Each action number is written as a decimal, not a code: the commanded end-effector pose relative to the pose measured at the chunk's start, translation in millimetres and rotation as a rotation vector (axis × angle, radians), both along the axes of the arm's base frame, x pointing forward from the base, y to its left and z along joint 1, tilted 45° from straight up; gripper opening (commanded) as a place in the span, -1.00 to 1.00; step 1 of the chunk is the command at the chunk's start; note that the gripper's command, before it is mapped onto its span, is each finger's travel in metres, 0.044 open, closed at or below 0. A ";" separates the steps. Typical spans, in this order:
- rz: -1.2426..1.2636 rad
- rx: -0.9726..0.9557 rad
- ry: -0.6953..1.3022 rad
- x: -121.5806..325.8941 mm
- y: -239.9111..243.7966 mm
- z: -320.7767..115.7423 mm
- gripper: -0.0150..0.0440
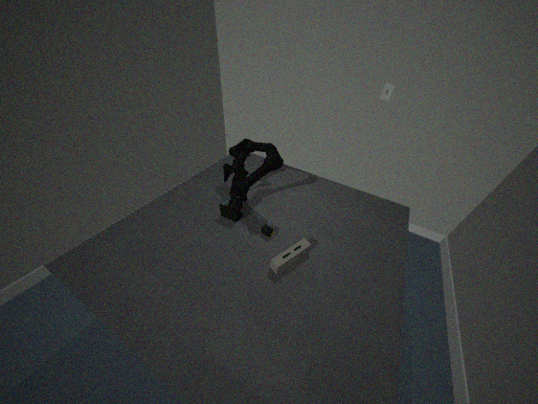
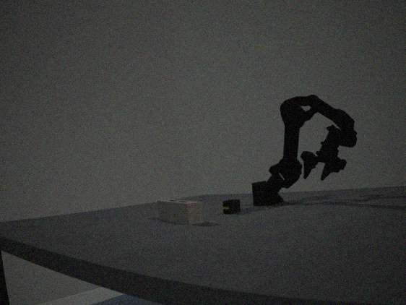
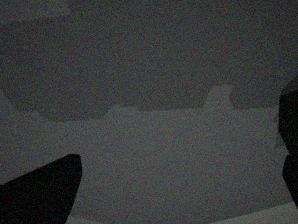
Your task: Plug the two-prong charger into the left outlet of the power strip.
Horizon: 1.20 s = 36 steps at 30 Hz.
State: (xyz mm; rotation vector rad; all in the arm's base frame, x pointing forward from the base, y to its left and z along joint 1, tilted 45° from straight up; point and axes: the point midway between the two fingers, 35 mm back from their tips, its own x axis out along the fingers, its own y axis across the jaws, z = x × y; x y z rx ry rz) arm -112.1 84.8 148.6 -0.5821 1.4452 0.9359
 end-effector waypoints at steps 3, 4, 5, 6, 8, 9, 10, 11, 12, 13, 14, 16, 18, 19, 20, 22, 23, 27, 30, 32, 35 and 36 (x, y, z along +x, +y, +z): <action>-0.030 0.007 0.037 -2.7 9.8 6.2 1.00; -0.037 0.008 0.043 -2.8 11.6 7.0 1.00; -0.043 0.010 0.048 -2.9 13.3 7.8 1.00; -0.049 0.011 0.053 -2.9 15.1 8.6 1.00; -0.061 0.014 0.063 -2.9 18.7 10.2 1.00; -0.068 0.016 0.068 -2.9 20.5 11.0 1.00; -0.074 0.018 0.073 -2.9 22.4 11.8 1.00; -0.080 0.020 0.078 -2.8 24.2 12.7 1.00; -0.086 0.022 0.083 -2.7 26.1 13.5 1.00; -0.092 0.024 0.088 -2.5 27.9 14.4 1.00; -0.098 0.027 0.093 -2.3 29.8 15.2 1.00; -0.110 0.032 0.103 -1.9 33.6 17.0 1.00; -0.122 0.037 0.112 -1.3 37.4 18.8 1.00; -0.128 0.040 0.117 -1.0 39.4 19.7 1.00; -0.134 0.043 0.122 -0.6 41.3 20.6 1.00; -0.146 0.049 0.131 0.2 45.2 22.4 1.00; -0.152 0.052 0.135 0.7 47.2 23.3 1.00; -0.175 0.066 0.153 2.9 55.0 27.0 1.00; -0.193 0.077 0.165 4.9 60.8 29.9 1.00; -0.204 0.085 0.174 6.4 64.8 31.8 1.00; -0.221 0.097 0.185 8.9 70.6 34.8 1.00; -0.227 0.101 0.189 9.8 72.6 35.8 1.00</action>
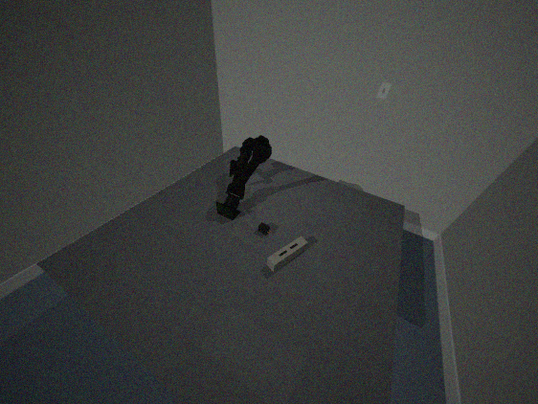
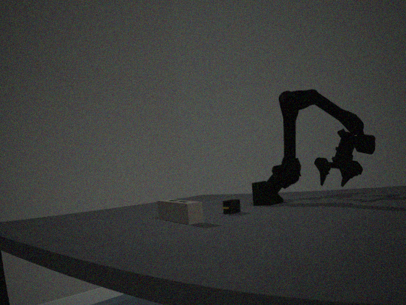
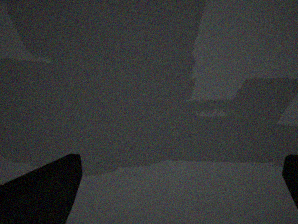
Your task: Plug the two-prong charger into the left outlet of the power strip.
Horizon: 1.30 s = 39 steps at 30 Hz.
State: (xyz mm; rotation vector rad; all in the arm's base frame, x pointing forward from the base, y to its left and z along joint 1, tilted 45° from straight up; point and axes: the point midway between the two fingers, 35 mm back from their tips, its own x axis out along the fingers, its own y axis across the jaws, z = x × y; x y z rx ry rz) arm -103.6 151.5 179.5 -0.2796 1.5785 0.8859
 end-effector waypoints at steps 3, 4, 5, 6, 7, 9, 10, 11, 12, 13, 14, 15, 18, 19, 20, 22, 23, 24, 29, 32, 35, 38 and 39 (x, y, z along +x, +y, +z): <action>-0.028 0.030 0.026 4.2 11.8 8.0 1.00; -0.034 0.035 0.029 5.2 13.8 9.0 1.00; -0.040 0.039 0.032 6.3 15.7 10.0 1.00; -0.045 0.044 0.035 7.4 17.7 11.0 1.00; -0.051 0.049 0.038 8.6 19.6 12.1 1.00; -0.063 0.058 0.044 10.9 23.4 14.1 1.00; -0.068 0.063 0.047 12.1 25.2 15.1 1.00; -0.074 0.067 0.049 13.4 27.1 16.1 1.00; -0.080 0.072 0.052 14.7 29.0 17.1 1.00; -0.085 0.077 0.054 16.0 30.8 18.2 1.00; -0.091 0.082 0.056 17.4 32.6 19.2 1.00; -0.097 0.087 0.059 18.8 34.5 20.2 1.00; -0.113 0.103 0.065 23.1 39.9 23.4 1.00; -0.119 0.108 0.067 24.6 41.6 24.5 1.00; -0.125 0.113 0.069 26.2 43.4 25.5 1.00; -0.136 0.124 0.072 29.4 46.9 27.7 1.00; -0.141 0.130 0.074 31.0 48.6 28.8 1.00; -0.147 0.135 0.075 32.7 50.3 29.8 1.00; -0.175 0.163 0.082 41.6 58.6 35.4 1.00; -0.191 0.181 0.084 47.2 63.3 38.7 1.00; -0.208 0.198 0.086 53.2 67.9 42.1 1.00; -0.224 0.216 0.087 59.4 72.2 45.5 1.00; -0.229 0.222 0.087 61.5 73.6 46.7 1.00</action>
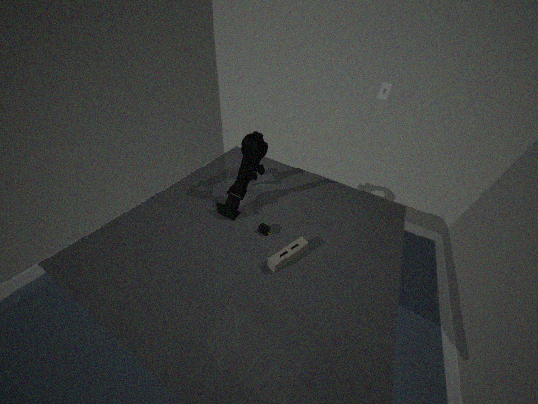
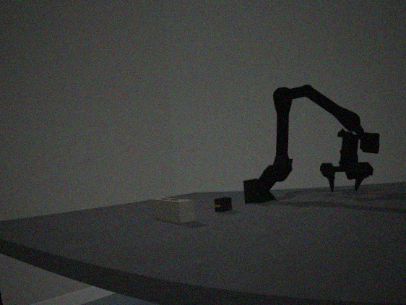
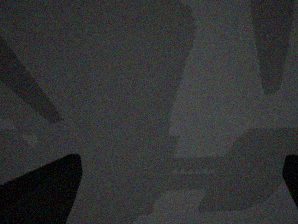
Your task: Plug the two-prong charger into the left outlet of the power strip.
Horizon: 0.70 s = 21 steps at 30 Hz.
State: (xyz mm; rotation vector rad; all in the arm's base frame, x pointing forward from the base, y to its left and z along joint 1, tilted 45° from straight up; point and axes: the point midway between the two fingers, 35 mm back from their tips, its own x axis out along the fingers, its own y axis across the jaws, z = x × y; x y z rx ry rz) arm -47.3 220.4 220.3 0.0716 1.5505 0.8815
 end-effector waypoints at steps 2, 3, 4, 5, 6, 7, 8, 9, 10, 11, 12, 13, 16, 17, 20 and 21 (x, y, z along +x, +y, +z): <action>-0.021 0.036 0.002 9.4 7.4 8.1 1.00; -0.027 0.042 0.001 11.6 8.7 9.3 1.00; -0.033 0.048 0.001 13.8 10.0 10.4 1.00; -0.038 0.054 0.000 16.1 11.3 11.6 1.00; -0.044 0.060 0.000 18.3 12.5 12.8 1.00; -0.050 0.066 -0.001 20.6 13.8 14.0 1.00; -0.055 0.072 -0.001 23.0 15.0 15.2 1.00; -0.061 0.078 -0.002 25.4 16.2 16.4 1.00; -0.067 0.084 -0.003 27.9 17.4 17.6 1.00; -0.073 0.091 -0.004 30.5 18.6 18.9 1.00; -0.079 0.097 -0.006 33.0 19.7 20.1 1.00; -0.085 0.103 -0.007 35.6 20.9 21.4 1.00; -0.103 0.121 -0.013 43.6 24.1 24.9 1.00; -0.109 0.127 -0.015 46.3 25.1 26.1 1.00; -0.127 0.145 -0.022 54.6 27.9 29.7 1.00; -0.133 0.151 -0.024 57.5 28.8 30.9 1.00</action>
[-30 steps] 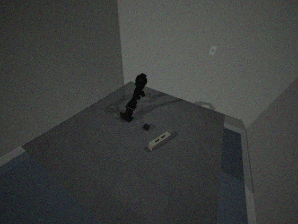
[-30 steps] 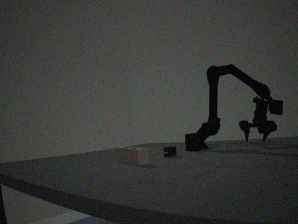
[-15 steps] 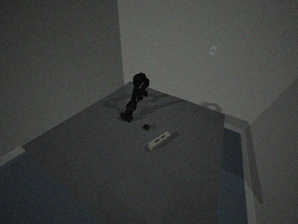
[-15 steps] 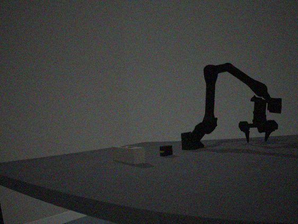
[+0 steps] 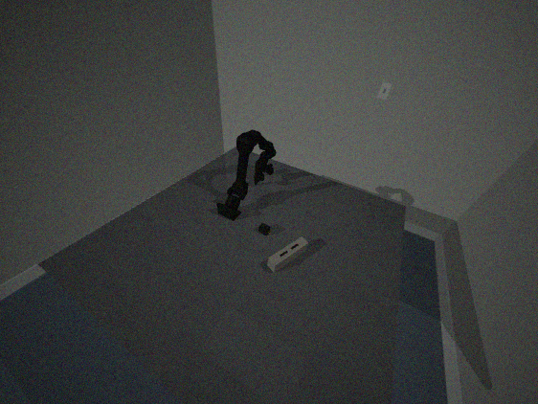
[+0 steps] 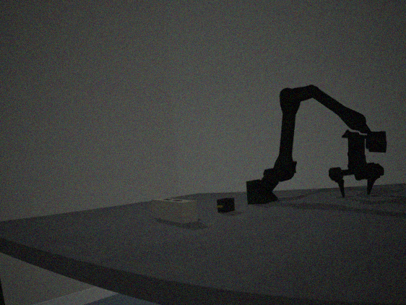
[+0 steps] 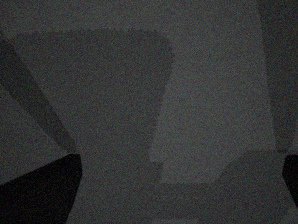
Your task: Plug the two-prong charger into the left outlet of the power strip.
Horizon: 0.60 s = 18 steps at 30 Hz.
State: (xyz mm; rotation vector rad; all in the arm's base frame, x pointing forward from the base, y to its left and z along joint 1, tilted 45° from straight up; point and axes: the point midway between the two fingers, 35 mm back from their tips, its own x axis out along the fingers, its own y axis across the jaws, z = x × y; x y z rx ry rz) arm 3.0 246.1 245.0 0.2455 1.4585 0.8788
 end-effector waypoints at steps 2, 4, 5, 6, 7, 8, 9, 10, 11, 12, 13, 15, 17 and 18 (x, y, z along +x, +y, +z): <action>-0.024 0.037 -0.013 12.9 4.7 8.6 1.00; -0.036 0.048 -0.019 18.7 6.2 11.0 1.00; -0.042 0.054 -0.022 21.6 6.9 12.2 1.00; -0.048 0.060 -0.025 24.6 7.5 13.4 1.00; -0.054 0.065 -0.028 27.5 8.1 14.6 1.00; -0.060 0.071 -0.032 30.5 8.7 15.8 1.00; -0.067 0.076 -0.035 33.5 9.2 17.1 1.00; -0.073 0.082 -0.038 36.5 9.7 18.3 1.00; -0.079 0.088 -0.042 39.6 10.2 19.5 1.00; -0.085 0.093 -0.046 42.6 10.6 20.7 1.00; -0.091 0.098 -0.050 45.7 10.9 22.0 1.00; -0.104 0.109 -0.058 51.9 11.6 24.3 1.00; -0.116 0.118 -0.067 58.3 12.1 26.4 1.00; -0.122 0.122 -0.072 61.6 12.4 27.2 1.00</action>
